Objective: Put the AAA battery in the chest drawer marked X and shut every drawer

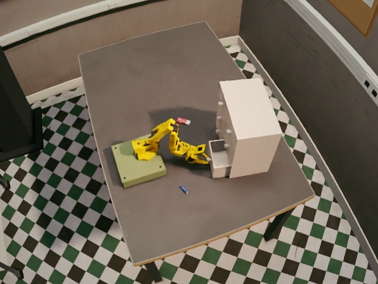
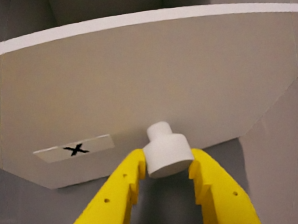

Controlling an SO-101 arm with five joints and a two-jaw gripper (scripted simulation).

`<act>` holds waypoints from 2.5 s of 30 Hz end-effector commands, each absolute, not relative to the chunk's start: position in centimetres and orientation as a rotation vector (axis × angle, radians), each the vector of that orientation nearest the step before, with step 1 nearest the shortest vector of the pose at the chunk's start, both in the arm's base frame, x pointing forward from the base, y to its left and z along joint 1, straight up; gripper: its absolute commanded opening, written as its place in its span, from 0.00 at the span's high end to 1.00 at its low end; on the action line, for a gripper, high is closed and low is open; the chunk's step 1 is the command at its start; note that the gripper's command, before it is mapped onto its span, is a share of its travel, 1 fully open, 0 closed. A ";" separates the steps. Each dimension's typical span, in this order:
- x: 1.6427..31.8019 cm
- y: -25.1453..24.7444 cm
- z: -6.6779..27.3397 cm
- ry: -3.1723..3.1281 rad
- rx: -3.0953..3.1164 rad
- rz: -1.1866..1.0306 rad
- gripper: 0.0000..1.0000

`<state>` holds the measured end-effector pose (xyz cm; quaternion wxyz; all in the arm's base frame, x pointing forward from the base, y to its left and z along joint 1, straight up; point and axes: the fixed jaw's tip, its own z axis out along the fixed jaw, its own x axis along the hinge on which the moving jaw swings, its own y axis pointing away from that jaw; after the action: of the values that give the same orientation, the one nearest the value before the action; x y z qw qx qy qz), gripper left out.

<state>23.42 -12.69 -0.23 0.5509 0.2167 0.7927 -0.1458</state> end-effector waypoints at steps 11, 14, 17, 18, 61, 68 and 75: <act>23.2 -12.8 0.0 1.867 0.519 -0.351 0.85; 23.2 -12.8 0.0 1.867 0.519 -0.351 0.83; 23.2 -12.8 0.0 1.867 0.519 -0.351 0.81; 23.2 -12.8 0.0 1.867 0.519 -0.351 0.81; 18.6 -12.3 -0.1 1.920 0.602 -0.404 0.79; 19.2 -12.7 -0.2 1.967 0.616 -0.395 0.79; 19.5 -13.0 -0.1 2.000 0.625 -0.388 0.79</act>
<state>19.29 -12.64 -0.30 0.4895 0.2560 0.8186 -0.1570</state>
